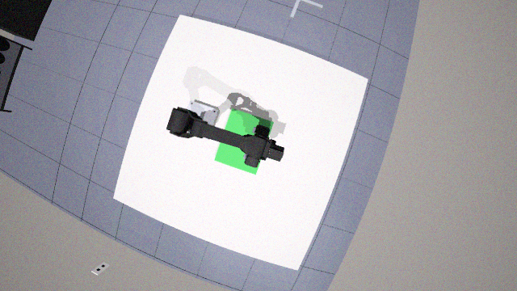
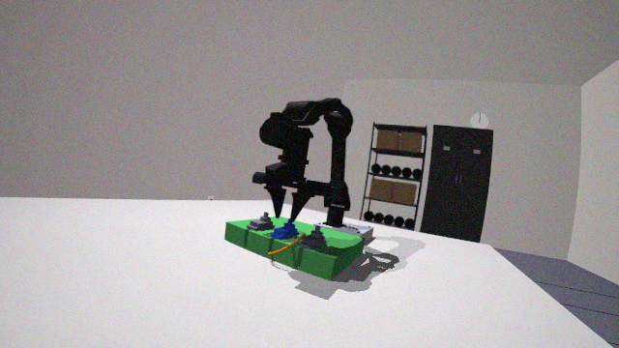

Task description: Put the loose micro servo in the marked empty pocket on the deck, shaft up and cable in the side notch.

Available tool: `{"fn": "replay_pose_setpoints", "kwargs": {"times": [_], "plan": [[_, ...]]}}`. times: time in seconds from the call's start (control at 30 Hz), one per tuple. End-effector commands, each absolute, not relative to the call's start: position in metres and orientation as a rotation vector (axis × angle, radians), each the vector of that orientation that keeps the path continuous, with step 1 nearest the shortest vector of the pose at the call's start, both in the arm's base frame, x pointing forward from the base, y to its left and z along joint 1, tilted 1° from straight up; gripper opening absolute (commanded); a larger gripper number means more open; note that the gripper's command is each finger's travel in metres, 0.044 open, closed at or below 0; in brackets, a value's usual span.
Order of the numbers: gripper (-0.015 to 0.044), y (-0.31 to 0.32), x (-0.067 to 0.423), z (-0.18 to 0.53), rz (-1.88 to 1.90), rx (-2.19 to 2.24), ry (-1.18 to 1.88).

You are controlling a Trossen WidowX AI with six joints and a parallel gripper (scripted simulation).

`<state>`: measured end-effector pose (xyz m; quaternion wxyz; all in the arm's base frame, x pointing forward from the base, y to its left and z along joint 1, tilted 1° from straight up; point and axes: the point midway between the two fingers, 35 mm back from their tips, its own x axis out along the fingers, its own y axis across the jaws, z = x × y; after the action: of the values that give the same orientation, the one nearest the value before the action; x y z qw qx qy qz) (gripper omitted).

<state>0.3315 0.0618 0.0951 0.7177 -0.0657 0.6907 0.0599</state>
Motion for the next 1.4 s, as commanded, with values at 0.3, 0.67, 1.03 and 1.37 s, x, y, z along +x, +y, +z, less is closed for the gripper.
{"fn": "replay_pose_setpoints", "kwargs": {"times": [0.3, 0.67, 1.03, 1.37], "plan": [[0.044, 0.05, 0.256, 0.146, 0.132, -0.144, 1.533], [0.044, 0.044, 0.226, 0.175, 0.135, -0.147, 1.533], [0.044, 0.044, 0.224, 0.207, 0.137, -0.148, 1.521], [0.044, 0.044, 0.224, 0.207, 0.137, -0.148, 1.521]]}}
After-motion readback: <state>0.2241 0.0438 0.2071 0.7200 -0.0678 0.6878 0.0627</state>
